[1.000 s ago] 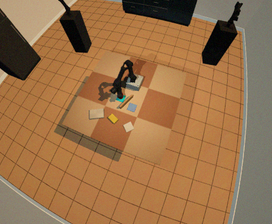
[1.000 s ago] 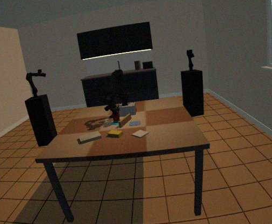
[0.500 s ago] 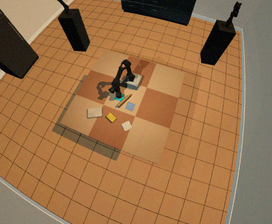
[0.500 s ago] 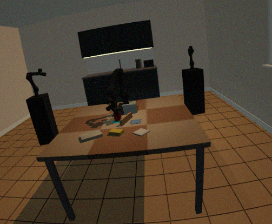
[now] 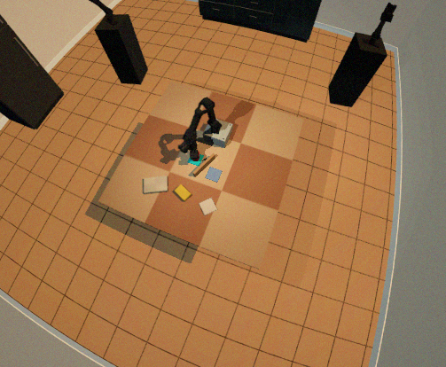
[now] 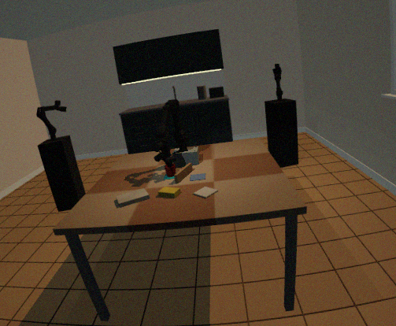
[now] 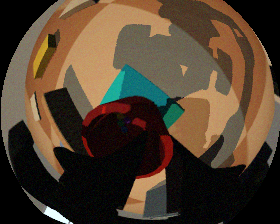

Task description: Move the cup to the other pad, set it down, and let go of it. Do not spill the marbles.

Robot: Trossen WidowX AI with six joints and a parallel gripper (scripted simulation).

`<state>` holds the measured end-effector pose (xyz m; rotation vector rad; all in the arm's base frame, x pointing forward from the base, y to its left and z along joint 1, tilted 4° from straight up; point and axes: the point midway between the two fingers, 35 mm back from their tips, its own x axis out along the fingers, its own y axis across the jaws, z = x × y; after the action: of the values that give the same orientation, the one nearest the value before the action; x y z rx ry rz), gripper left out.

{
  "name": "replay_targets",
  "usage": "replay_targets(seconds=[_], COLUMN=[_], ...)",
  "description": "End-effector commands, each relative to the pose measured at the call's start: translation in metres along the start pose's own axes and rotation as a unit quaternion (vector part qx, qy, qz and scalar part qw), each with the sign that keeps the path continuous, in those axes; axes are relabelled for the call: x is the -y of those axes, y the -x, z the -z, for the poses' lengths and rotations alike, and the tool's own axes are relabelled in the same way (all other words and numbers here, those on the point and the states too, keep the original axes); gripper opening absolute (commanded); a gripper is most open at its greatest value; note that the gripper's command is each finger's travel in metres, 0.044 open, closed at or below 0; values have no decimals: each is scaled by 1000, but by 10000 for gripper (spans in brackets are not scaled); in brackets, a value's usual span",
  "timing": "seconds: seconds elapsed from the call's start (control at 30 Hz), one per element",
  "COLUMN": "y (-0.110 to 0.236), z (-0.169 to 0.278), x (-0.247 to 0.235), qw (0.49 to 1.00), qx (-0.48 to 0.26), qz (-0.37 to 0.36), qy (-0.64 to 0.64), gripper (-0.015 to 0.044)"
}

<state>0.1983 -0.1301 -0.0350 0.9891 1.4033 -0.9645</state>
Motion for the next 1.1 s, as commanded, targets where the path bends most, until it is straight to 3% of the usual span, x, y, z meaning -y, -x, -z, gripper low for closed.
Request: replay_targets(seconds=[0.0,1.07], y=[0,39], z=[0,1], x=[0,0], qw=[1000,1000], qx=[0,2], qz=[0,1], qy=[0,2], gripper=[128,128])
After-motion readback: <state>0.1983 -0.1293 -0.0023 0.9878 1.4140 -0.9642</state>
